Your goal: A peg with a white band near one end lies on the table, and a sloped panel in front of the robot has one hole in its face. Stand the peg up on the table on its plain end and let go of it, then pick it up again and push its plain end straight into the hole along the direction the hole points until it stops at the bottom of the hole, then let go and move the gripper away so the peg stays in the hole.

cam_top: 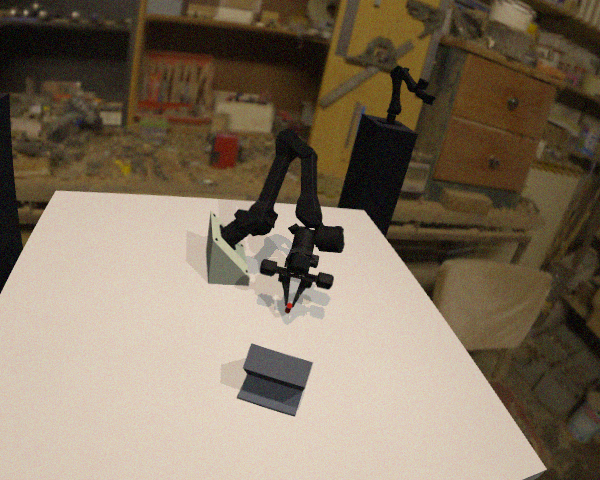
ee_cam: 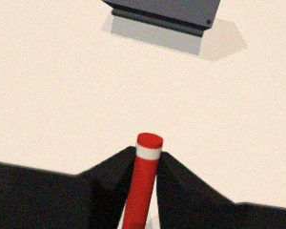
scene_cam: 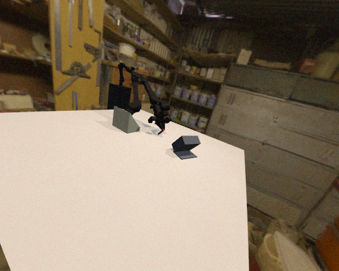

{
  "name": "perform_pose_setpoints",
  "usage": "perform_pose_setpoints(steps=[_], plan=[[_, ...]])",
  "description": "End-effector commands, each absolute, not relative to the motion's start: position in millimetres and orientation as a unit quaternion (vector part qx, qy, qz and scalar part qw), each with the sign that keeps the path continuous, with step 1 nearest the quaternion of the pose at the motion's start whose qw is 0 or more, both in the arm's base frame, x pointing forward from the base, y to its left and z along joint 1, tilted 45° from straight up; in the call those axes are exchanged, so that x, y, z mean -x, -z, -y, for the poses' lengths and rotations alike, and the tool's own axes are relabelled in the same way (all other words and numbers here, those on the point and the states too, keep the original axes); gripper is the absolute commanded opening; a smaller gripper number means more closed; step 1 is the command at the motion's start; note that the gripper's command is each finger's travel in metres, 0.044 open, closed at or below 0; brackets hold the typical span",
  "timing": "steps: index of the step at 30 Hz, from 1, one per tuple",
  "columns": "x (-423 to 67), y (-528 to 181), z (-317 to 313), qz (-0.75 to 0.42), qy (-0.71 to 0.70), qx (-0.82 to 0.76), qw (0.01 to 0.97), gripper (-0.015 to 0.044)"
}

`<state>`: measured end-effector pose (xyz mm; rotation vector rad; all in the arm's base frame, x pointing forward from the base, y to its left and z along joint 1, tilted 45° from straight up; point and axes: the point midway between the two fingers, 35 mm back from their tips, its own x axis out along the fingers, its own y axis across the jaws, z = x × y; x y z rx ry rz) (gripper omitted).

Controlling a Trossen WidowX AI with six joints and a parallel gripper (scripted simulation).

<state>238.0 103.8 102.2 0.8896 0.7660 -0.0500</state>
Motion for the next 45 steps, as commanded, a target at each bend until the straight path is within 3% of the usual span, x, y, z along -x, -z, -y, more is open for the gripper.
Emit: perform_pose_setpoints(steps=[1,45], plan=[[-234.0,-101.4,-103.1,-0.346,0.032,-0.421,0.838,0.0051],[-205.5,-106.9,-111.0,-0.183,0.112,-0.410,0.887,0.0051]])
